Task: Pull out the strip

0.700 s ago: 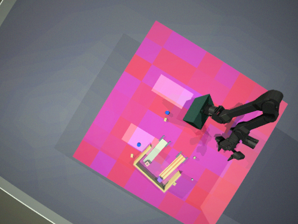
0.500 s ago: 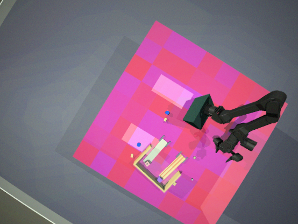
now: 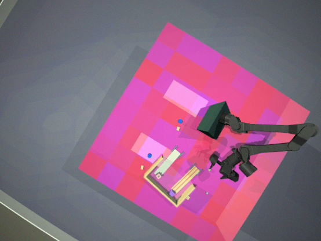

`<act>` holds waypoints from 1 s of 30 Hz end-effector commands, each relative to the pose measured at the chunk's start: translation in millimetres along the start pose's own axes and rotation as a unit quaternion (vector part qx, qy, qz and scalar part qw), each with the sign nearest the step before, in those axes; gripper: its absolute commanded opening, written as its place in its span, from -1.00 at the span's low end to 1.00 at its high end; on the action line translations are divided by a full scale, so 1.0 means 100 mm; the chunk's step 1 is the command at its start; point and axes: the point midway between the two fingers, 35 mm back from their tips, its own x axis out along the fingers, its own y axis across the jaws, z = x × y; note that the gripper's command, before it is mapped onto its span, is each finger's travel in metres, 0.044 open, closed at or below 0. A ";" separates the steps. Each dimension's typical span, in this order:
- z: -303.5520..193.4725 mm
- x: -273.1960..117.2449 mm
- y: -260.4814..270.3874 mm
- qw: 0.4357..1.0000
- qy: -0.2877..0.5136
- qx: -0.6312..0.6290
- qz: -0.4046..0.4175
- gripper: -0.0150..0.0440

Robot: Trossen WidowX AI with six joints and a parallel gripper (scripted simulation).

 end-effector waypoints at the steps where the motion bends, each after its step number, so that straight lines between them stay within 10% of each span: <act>1: 0.32 0.08 -0.34 0.998 0.008 -0.053 -0.027 0.86; 25: 1.18 -0.28 -1.39 0.985 0.007 -0.171 -0.026 0.86; 30: 1.26 -0.03 -1.60 0.984 0.065 -0.159 -0.057 0.42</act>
